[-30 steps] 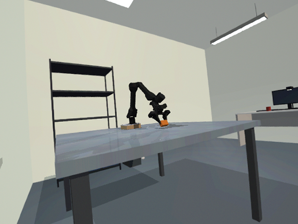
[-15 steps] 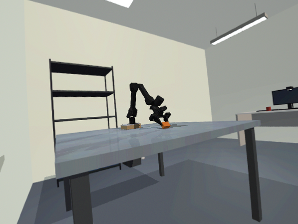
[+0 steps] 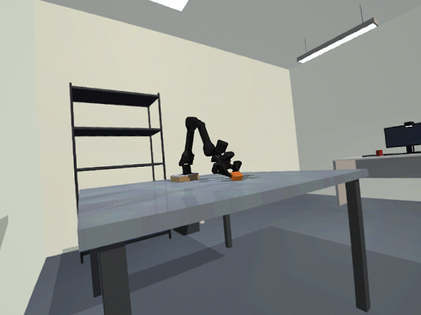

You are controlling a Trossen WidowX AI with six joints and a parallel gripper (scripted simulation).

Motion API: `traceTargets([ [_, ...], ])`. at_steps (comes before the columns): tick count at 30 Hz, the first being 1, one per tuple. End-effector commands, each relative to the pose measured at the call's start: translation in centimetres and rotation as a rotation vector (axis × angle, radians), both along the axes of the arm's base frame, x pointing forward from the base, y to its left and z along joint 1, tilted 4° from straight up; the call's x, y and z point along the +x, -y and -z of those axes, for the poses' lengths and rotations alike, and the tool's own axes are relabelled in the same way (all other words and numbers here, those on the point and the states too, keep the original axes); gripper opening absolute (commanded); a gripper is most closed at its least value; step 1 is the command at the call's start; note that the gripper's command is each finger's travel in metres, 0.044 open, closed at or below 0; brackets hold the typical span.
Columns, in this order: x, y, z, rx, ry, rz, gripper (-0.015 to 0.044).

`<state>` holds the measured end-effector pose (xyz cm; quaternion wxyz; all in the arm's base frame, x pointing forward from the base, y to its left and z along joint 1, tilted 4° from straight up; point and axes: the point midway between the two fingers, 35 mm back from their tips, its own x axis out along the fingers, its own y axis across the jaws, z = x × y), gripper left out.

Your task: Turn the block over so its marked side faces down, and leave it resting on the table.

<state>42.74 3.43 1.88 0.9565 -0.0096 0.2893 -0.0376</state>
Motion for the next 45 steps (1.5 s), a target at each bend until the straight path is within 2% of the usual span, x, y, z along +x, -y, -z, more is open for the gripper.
traceTargets([
  [1, -0.6, 0.2, 0.8, -0.012, 0.032, -0.001, 0.0],
  [13, -2.1, 0.4, 0.5, -0.023, 0.199, -0.001, 0.0],
  [31, -2.2, 0.4, 0.2, -0.025, 0.222, -0.002, 0.0],
  [45, -2.2, 0.4, 0.2, -0.025, 0.222, -0.002, 0.0368],
])
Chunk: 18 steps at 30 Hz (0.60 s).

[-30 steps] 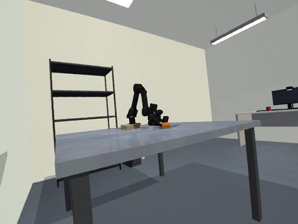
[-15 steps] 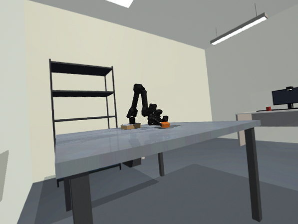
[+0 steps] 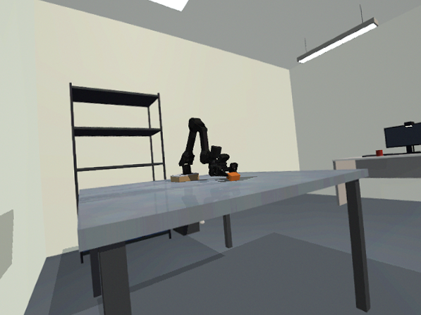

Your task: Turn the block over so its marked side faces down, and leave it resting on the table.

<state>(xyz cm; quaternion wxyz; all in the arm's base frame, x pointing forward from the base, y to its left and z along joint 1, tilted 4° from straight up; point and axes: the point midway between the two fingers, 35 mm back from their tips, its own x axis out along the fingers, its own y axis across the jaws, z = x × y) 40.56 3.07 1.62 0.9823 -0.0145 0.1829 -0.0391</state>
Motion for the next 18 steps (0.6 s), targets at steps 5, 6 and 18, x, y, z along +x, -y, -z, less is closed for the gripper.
traceTargets([
  [5, 0.02, 0.06, -0.09, -0.007, 0.004, 0.002, 0.044],
  [6, 0.02, 0.06, -0.09, -0.007, 0.004, 0.002, 0.044],
  [18, 0.02, 0.06, -0.09, -0.007, 0.004, 0.002, 0.044],
])
